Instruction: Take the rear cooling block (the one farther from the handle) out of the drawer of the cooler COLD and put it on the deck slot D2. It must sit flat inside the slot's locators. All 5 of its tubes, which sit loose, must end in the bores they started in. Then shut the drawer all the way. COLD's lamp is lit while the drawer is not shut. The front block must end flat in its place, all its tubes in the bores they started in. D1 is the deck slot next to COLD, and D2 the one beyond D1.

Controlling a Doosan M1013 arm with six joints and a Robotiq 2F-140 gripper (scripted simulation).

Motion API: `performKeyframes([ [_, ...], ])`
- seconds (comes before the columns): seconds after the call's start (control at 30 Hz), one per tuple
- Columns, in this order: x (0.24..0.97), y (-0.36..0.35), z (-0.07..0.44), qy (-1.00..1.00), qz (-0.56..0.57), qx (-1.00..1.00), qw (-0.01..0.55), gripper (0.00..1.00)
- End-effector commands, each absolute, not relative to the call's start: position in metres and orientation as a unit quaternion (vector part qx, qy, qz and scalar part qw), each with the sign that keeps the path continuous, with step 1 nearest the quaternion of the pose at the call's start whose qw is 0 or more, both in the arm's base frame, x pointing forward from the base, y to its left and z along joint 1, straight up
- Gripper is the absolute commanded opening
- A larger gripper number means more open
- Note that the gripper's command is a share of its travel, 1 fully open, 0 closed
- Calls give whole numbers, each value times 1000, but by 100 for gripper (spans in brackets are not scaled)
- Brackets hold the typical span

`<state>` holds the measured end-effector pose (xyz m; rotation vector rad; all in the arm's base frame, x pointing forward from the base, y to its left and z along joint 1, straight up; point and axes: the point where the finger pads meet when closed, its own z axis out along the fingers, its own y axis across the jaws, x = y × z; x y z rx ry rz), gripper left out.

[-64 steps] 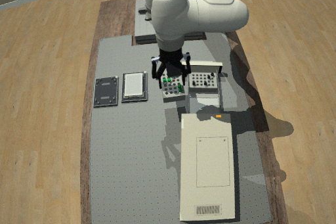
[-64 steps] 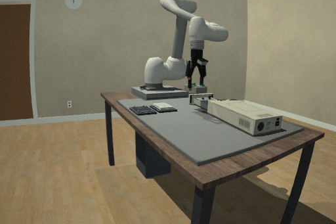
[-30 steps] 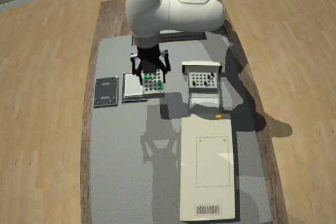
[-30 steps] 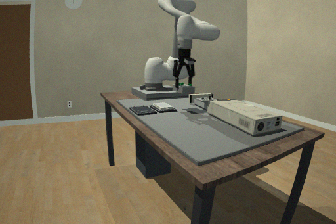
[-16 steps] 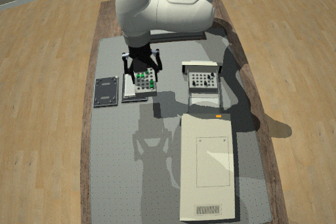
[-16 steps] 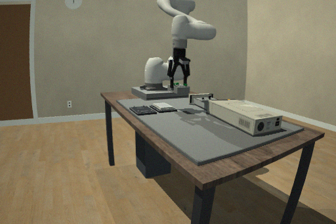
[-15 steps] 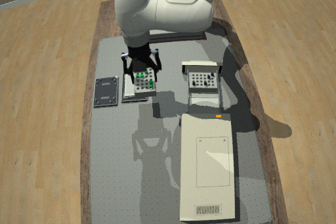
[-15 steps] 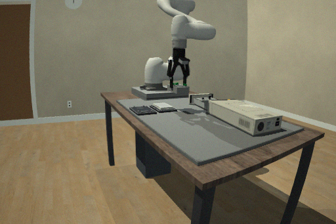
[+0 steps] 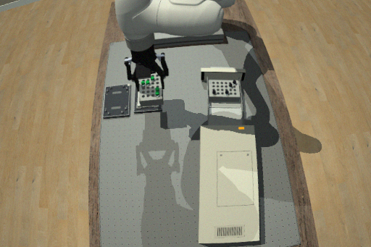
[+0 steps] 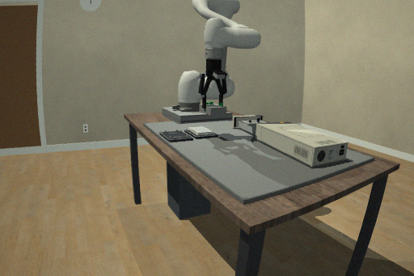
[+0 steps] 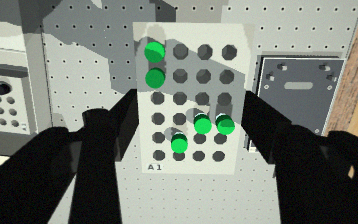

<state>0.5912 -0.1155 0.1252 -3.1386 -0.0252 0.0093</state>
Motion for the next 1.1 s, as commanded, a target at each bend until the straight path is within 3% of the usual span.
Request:
performKeyframes([
  [0.0,587,-130,127,-11,1,-1000,0,10],
  [1.07,569,-202,127,-11,1,-1000,-1,10],
])
